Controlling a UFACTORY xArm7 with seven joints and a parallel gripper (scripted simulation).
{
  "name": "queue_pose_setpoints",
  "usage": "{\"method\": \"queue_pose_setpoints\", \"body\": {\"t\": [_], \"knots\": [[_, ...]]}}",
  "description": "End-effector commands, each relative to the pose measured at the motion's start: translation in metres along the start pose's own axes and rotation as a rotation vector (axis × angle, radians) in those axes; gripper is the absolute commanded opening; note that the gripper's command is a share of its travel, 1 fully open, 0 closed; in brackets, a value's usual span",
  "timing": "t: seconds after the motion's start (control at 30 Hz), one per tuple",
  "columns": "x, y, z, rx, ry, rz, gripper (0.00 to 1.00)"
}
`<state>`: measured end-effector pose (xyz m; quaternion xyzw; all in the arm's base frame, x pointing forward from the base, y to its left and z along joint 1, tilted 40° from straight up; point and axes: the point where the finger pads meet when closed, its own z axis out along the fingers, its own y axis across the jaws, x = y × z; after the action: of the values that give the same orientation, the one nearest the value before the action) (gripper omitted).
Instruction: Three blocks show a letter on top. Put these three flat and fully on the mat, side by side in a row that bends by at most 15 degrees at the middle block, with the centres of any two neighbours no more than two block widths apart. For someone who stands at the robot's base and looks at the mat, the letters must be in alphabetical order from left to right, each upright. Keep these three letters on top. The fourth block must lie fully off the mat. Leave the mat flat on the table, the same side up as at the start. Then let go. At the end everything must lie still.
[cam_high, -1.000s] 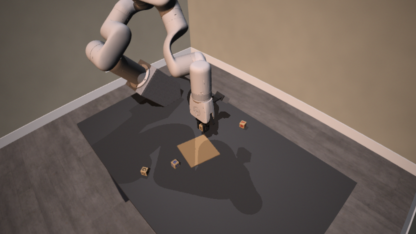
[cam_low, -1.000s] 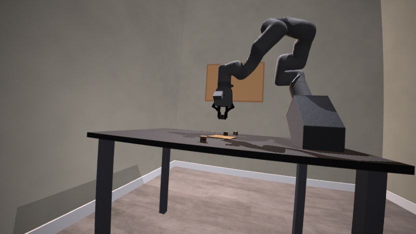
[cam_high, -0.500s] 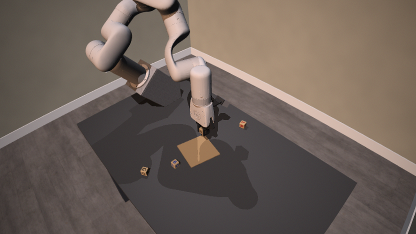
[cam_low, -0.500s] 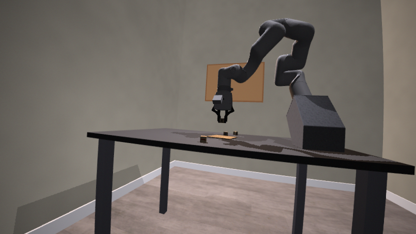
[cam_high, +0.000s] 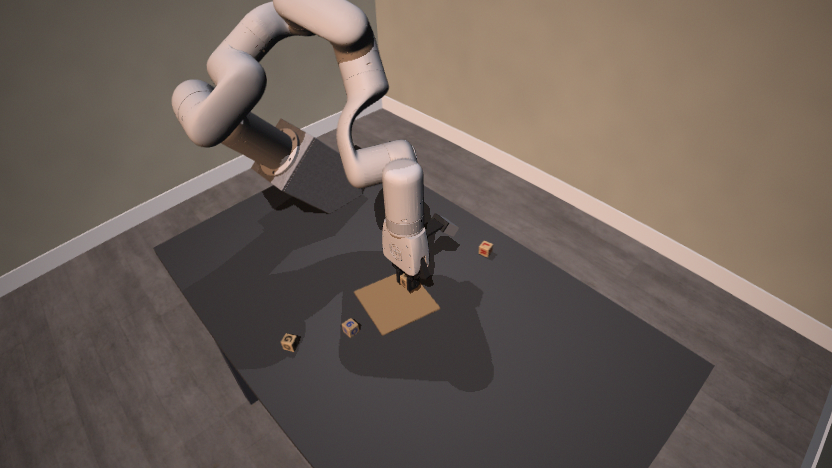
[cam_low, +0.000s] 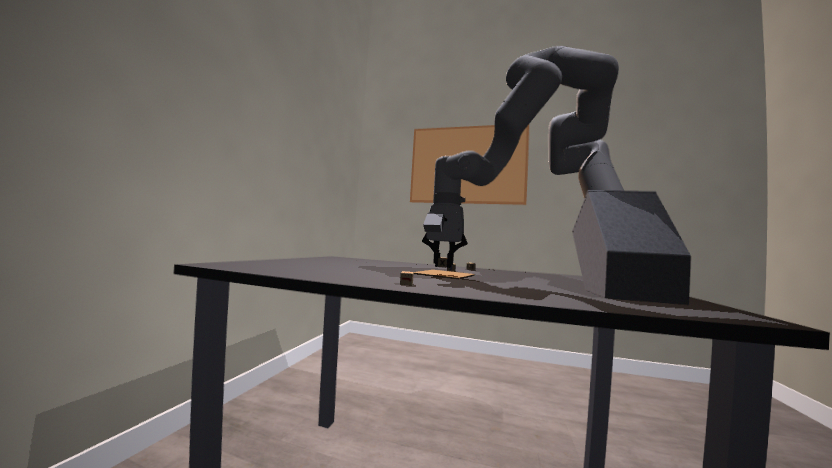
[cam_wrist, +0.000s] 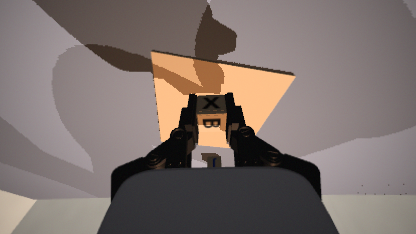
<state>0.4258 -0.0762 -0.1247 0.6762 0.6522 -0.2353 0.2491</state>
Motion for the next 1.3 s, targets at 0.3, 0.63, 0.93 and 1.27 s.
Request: {"method": "queue_pose_setpoints", "body": {"t": [0.3,0.63,0.93,1.27], "knots": [[0.0006,0.0014,0.0146,-0.003,0.001,0.000,0.21],[0.0006,0.0014,0.0146,-0.003,0.001,0.000,0.21],[0.0006,0.0014,0.0146,-0.003,0.001,0.000,0.21],[0.0006,0.0014,0.0146,-0.003,0.001,0.000,0.21]]}}
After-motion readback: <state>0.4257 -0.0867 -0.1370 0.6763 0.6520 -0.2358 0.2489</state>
